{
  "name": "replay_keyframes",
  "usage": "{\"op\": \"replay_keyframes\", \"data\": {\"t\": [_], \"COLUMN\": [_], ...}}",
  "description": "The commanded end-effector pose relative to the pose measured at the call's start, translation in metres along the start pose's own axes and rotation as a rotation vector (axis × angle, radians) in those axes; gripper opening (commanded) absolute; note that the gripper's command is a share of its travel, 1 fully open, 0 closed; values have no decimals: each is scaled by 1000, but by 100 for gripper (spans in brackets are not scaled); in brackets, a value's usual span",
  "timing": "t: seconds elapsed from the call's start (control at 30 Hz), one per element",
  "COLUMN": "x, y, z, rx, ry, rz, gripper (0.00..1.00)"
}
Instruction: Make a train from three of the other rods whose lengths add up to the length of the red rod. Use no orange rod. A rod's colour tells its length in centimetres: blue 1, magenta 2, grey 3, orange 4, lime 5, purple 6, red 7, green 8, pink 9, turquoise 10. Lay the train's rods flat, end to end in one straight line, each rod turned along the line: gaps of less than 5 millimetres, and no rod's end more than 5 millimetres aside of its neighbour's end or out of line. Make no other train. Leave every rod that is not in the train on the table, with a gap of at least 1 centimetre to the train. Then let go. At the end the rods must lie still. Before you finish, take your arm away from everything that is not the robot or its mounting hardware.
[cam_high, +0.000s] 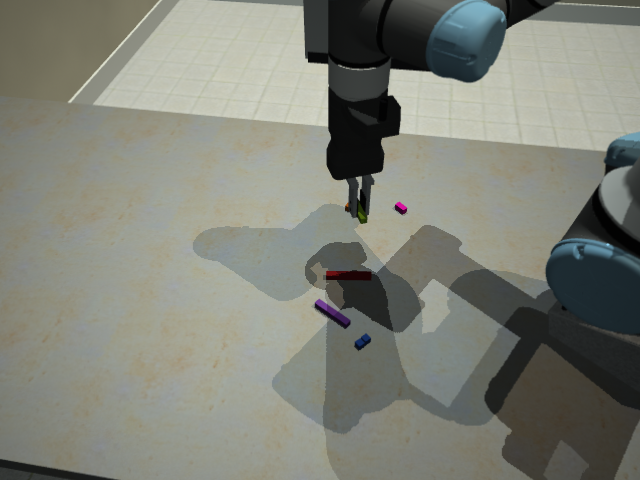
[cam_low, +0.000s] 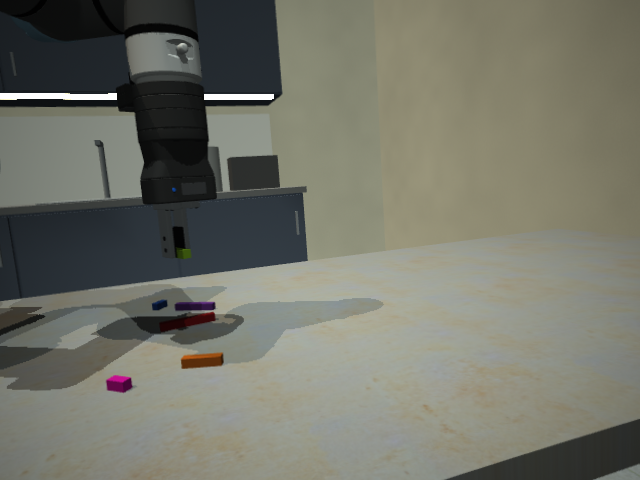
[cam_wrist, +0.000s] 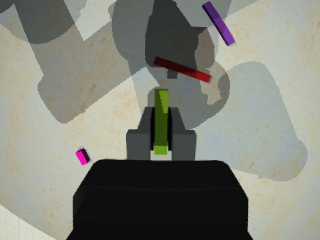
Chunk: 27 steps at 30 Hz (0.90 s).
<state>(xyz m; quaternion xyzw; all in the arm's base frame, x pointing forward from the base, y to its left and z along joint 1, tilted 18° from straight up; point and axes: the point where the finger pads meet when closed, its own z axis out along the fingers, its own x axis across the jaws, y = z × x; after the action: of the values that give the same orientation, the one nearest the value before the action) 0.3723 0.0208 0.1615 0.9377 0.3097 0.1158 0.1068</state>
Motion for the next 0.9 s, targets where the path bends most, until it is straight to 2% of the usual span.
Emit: {"op": "replay_keyframes", "data": {"t": [0.0,0.43,0.87], "x": [4,25,54], "y": [-5,-34,-87], "z": [0,2,3], "rx": [1,7,9], "ry": [0,-4,-10], "rz": [37,234,590], "gripper": [24,24,24]}}
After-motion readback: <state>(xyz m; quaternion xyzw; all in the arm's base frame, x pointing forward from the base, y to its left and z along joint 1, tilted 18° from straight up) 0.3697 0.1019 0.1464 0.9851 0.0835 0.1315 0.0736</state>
